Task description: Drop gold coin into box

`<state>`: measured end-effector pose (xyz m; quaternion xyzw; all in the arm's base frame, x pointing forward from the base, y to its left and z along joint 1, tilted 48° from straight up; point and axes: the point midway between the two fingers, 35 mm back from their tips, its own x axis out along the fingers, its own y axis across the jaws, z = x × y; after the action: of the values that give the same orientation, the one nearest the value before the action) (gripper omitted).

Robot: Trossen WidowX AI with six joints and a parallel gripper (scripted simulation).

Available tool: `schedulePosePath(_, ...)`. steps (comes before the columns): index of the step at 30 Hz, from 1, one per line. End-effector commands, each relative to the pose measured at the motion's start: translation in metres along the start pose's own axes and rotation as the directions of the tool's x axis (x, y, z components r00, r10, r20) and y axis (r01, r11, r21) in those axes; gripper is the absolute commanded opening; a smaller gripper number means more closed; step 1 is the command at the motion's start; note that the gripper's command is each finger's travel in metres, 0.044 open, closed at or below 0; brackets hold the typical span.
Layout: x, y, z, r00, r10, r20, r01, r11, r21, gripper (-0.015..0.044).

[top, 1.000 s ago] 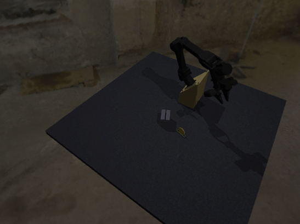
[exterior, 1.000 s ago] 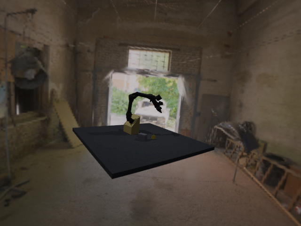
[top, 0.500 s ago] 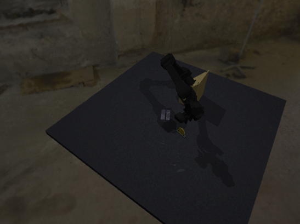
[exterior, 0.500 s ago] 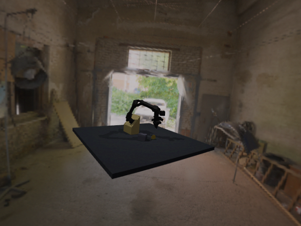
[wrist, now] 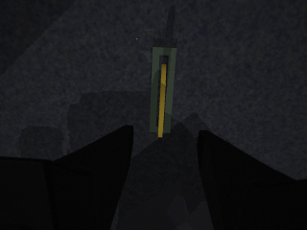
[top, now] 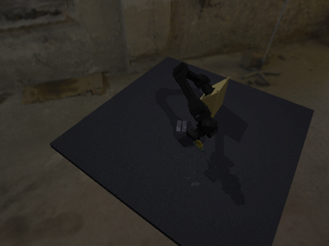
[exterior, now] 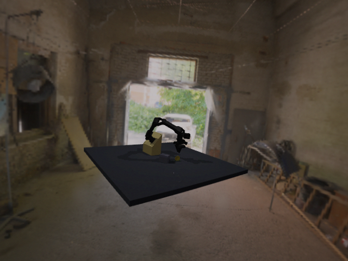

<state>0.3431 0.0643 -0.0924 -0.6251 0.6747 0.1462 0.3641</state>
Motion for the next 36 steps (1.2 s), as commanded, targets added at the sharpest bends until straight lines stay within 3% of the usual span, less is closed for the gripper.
schedulePosePath(1,0.008,0.003,-0.001,1.0,0.001,-0.008,-0.001,1.0,-0.013,0.0161)
schedulePosePath(36,0.066,0.002,-0.003,1.0,0.0,-0.009,0.0,1.0,-0.013,0.0161)
